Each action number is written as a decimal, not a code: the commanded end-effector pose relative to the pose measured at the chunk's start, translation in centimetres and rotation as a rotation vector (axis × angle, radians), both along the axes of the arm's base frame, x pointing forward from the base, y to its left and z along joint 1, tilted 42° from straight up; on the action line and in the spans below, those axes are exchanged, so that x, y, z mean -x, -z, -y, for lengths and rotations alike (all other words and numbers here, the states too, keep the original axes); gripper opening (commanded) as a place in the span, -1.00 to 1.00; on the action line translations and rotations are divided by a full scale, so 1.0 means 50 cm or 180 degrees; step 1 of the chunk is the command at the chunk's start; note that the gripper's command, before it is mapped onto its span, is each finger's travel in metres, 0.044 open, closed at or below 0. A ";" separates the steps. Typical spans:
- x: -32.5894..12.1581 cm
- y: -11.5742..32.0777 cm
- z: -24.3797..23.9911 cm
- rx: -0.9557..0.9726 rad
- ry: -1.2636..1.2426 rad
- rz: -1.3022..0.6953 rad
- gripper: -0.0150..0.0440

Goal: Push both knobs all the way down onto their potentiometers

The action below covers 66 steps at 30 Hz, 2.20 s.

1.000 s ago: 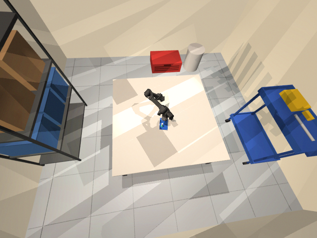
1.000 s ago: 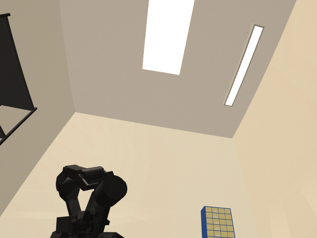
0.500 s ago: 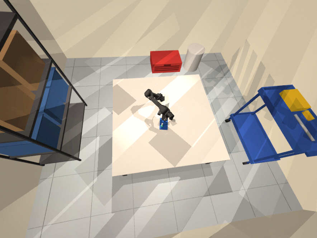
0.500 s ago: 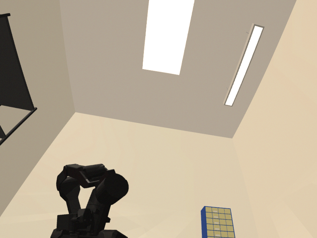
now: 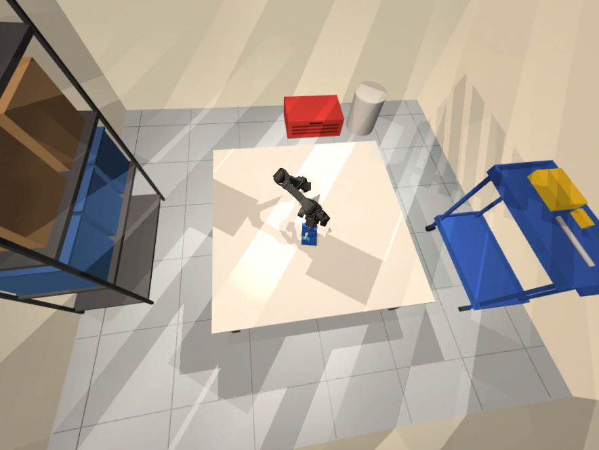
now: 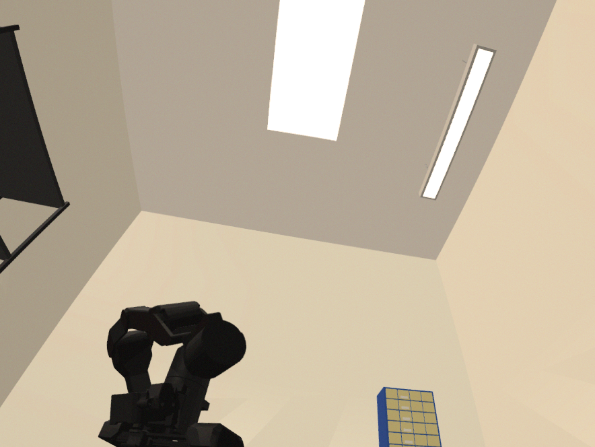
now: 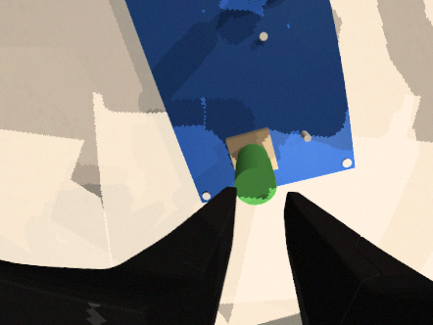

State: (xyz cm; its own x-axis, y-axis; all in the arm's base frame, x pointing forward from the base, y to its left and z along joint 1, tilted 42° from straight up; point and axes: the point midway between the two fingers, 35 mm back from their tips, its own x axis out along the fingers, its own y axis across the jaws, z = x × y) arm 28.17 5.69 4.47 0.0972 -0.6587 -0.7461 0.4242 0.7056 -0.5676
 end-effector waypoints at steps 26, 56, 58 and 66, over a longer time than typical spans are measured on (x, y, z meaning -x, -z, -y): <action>-0.159 -0.131 -0.010 -0.0012 -0.0003 0.0024 -0.49; -0.164 -0.097 0.021 -0.0009 -0.0003 0.0026 -0.49; -0.164 -0.096 0.021 -0.0009 -0.0003 0.0026 -0.49; -0.165 -0.094 0.023 -0.0009 -0.0003 0.0026 -0.49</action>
